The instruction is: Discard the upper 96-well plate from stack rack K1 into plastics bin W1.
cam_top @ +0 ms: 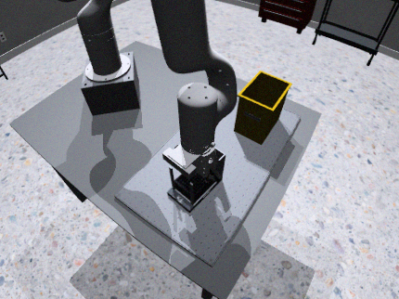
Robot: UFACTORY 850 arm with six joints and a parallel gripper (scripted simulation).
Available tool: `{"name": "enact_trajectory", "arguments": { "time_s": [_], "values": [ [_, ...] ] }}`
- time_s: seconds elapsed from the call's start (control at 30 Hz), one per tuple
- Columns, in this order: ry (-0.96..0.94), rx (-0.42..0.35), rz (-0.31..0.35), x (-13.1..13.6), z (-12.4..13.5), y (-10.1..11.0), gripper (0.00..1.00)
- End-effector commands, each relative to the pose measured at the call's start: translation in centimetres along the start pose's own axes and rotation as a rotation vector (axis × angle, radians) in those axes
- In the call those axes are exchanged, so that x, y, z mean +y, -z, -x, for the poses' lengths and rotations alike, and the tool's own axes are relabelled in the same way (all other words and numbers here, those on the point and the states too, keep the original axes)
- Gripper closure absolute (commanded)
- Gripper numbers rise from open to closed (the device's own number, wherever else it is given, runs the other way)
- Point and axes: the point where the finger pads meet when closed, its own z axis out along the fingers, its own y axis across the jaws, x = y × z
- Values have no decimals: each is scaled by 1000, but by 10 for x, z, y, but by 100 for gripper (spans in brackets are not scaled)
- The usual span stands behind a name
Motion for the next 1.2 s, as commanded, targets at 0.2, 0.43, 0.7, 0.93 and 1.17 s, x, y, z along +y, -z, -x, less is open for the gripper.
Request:
{"name": "enact_trajectory", "arguments": {
  "time_s": [0.2,0.43,0.7,0.93,1.17],
  "values": [
    [0,0,-2,-1,0,7,100],
    [0,0,-2,-1,0,11,100],
    [0,0,-2,-1,0,12,100],
    [0,0,-2,-1,0,20,100],
    [0,0,-2,-1,0,32,100]
  ]
}}
